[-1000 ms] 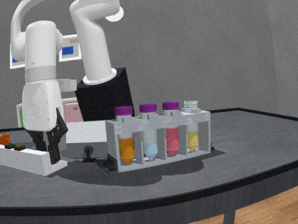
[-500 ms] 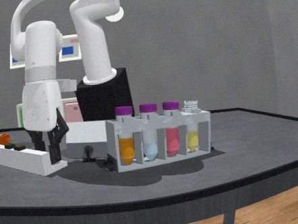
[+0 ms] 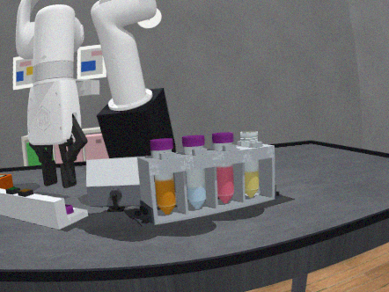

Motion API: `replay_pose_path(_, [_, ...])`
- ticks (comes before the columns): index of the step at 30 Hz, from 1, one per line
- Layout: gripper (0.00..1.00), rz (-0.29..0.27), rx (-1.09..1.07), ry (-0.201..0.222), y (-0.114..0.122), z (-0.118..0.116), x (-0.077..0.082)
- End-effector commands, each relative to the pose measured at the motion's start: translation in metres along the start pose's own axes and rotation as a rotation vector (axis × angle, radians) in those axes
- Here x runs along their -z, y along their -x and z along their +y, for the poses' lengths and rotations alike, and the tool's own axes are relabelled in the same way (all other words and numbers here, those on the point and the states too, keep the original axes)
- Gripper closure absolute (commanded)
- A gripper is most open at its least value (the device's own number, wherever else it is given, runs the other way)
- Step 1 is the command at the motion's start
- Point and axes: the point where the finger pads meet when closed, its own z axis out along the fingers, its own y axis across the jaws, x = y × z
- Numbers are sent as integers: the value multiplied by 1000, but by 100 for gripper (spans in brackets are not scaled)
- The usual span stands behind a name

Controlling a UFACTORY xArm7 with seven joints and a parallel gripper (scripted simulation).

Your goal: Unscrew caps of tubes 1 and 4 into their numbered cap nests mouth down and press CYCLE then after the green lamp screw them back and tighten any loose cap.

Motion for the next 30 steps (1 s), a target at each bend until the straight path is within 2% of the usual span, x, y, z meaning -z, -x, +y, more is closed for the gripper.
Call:
replay_pose_path(1, [54, 0, 0, 3, 2, 0, 29])
replay_pose_path(10, [54, 0, 0, 3, 2, 0, 74])
replay_pose_path(12, [54, 0, 0, 3, 2, 0, 74])
replay_pose_path(17, [54, -1, 0, 3, 2, 0, 98])
replay_pose_path(26, [54, -1, 0, 3, 2, 0, 98])
replay_pose_path(30, [54, 0, -167, 3, -4, 16, 98])
